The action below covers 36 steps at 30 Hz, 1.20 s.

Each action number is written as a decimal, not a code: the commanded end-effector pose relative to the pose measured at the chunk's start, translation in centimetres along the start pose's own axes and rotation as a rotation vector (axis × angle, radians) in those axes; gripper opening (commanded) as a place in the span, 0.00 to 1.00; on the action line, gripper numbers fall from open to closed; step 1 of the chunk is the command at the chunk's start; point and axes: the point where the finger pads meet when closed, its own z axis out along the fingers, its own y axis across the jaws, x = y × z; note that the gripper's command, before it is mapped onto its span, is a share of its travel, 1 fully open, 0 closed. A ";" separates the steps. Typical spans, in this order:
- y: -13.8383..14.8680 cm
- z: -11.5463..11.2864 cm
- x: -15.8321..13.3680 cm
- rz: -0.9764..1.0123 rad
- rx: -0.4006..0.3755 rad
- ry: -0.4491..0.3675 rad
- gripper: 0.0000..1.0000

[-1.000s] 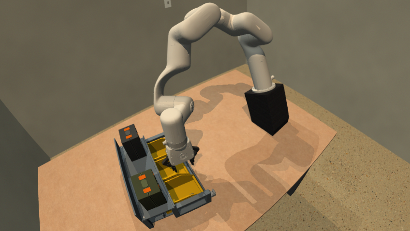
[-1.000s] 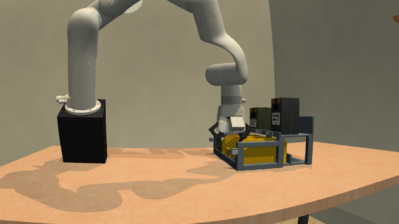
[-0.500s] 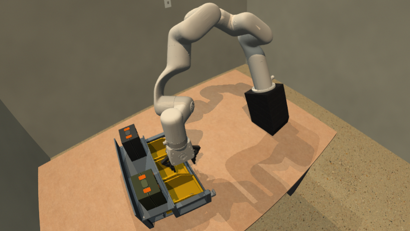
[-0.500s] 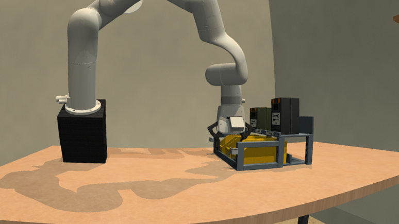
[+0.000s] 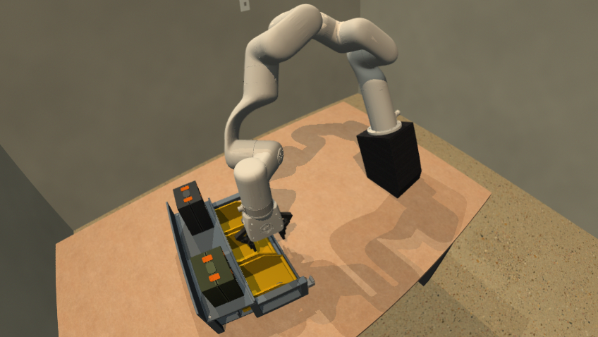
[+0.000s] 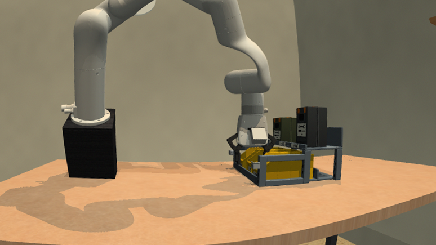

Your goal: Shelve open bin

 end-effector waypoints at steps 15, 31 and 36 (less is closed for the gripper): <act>-0.2 -0.2 0.0 0.001 0.004 -0.001 1.00; -0.2 -1.8 0.0 0.001 0.004 -0.001 1.00; -0.2 -4.2 0.0 0.001 0.004 -0.001 1.00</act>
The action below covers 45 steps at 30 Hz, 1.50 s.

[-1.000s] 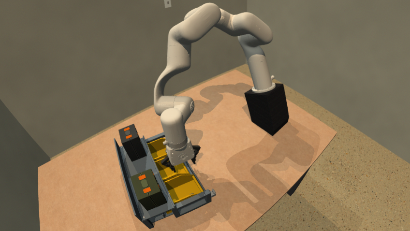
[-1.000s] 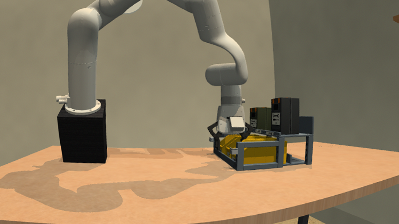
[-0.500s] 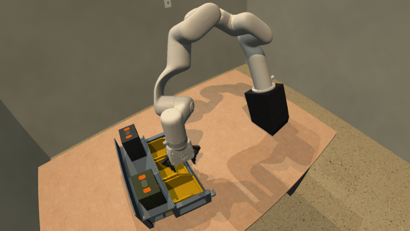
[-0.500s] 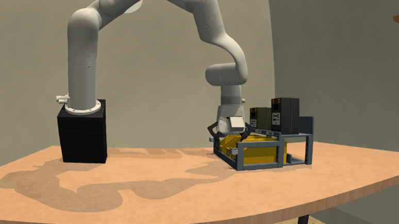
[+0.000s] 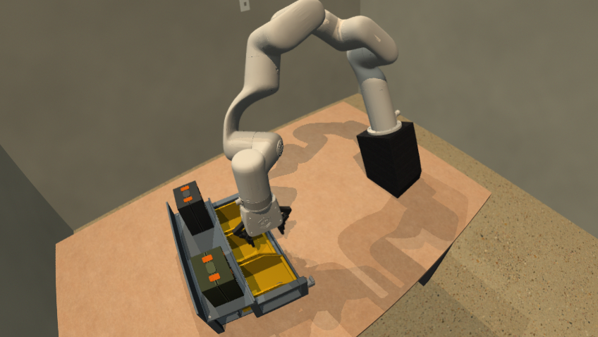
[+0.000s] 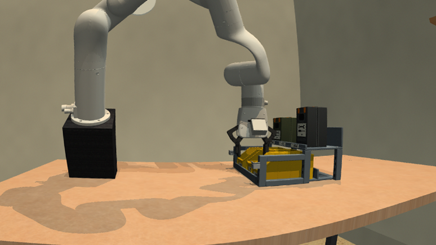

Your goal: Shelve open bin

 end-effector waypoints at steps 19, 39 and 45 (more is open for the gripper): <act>-0.1 -7.0 0.0 0.001 0.003 -0.001 1.00; -0.1 -7.0 0.0 0.001 0.003 -0.001 1.00; -0.1 -7.0 0.0 0.001 0.003 -0.001 1.00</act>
